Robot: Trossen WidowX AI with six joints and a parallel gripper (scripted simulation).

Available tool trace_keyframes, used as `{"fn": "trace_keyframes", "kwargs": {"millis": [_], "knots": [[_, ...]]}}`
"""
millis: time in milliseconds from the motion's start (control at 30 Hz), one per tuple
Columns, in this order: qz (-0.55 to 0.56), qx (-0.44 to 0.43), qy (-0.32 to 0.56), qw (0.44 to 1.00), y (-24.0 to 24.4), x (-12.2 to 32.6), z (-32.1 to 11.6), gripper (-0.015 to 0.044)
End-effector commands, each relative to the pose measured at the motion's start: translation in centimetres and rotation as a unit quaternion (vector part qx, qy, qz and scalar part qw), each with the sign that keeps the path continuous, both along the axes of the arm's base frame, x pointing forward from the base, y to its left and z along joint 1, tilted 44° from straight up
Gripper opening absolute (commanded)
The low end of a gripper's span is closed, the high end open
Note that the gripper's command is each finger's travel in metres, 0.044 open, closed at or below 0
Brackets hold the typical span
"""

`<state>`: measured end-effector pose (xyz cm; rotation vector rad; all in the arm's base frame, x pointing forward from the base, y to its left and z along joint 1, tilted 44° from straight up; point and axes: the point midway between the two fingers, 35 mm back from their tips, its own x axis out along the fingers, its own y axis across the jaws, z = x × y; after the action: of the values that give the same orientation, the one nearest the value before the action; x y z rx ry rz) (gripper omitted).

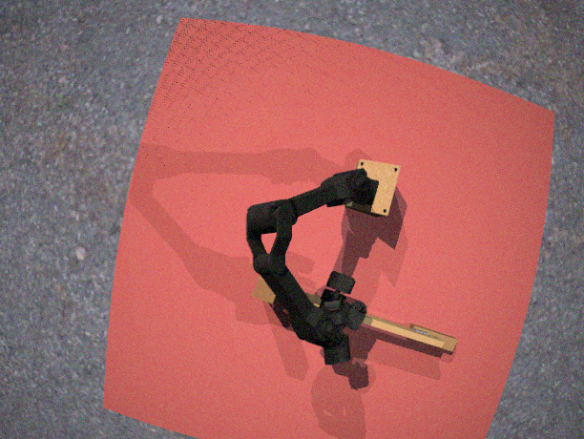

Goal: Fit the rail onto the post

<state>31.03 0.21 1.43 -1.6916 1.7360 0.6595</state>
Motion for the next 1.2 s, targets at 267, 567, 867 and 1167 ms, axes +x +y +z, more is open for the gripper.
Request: {"fn": "trace_keyframes", "kwargs": {"millis": [267,567,867,1167], "knots": [[0.003,-0.001,-0.001,1.0,-0.16,0.02,0.51,0.0],[0.003,-0.001,-0.001,1.0,-0.27,0.01,0.78,0.0],[0.003,-0.001,-0.001,1.0,-0.42,-0.01,1.02,0.0],[0.003,-0.001,-0.001,1.0,-0.64,-0.02,1.18,0.0]]}}
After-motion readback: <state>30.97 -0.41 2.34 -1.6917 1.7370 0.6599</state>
